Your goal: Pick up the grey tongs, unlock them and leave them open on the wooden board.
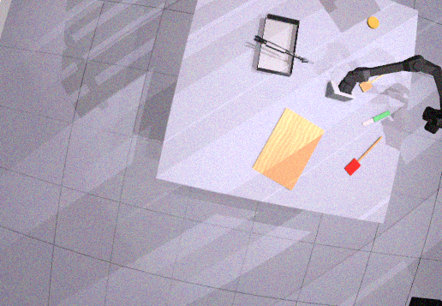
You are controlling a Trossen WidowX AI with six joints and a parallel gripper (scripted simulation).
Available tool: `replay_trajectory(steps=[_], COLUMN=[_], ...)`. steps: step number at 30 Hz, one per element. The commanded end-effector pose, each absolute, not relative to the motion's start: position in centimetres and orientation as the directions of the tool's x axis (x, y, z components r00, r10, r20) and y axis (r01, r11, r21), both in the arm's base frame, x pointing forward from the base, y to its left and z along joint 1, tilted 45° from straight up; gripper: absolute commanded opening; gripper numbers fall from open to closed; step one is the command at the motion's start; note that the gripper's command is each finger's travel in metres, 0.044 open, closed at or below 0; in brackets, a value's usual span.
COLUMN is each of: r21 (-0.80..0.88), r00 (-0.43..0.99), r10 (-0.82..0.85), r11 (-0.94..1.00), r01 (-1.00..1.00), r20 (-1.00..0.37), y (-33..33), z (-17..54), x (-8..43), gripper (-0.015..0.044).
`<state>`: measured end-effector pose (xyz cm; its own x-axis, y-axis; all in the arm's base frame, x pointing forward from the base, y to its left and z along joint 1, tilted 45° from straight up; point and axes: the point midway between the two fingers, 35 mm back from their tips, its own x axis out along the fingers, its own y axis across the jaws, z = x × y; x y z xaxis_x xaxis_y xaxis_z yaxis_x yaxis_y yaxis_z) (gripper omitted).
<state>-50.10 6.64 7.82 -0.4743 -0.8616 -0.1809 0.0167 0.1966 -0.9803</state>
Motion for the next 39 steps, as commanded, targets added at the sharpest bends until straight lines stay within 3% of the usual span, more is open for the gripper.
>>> replay_trajectory(steps=[1, 10, 16, 23, 30, 39], r21=[-0.980, -0.909, -0.763, -0.643, -0.537, -0.284], r00=[-0.480, -0.662, -0.740, -0.772, -0.759, -0.652], r10=[-0.857, -0.662, -0.495, -0.291, -0.189, 0.040], r11=[0.196, 0.071, -0.212, -0.431, -0.601, -0.919], r01=[0.027, 0.410, 0.611, 0.633, 0.591, 0.274], r20=[-0.185, -0.350, -0.455, -0.565, -0.623, -0.757], y=[6.9, 17.9, 25.5, 32.7, 35.5, 41.1], z=[7.8, 6.9, 6.0, 5.1, 4.4, 3.6], x=[-50.1, -46.4, -41.1, -34.3, -29.1, -16.9], gripper=[0.0426, 0.0440, 0.0440, 0.0440, 0.0440, 0.0440])
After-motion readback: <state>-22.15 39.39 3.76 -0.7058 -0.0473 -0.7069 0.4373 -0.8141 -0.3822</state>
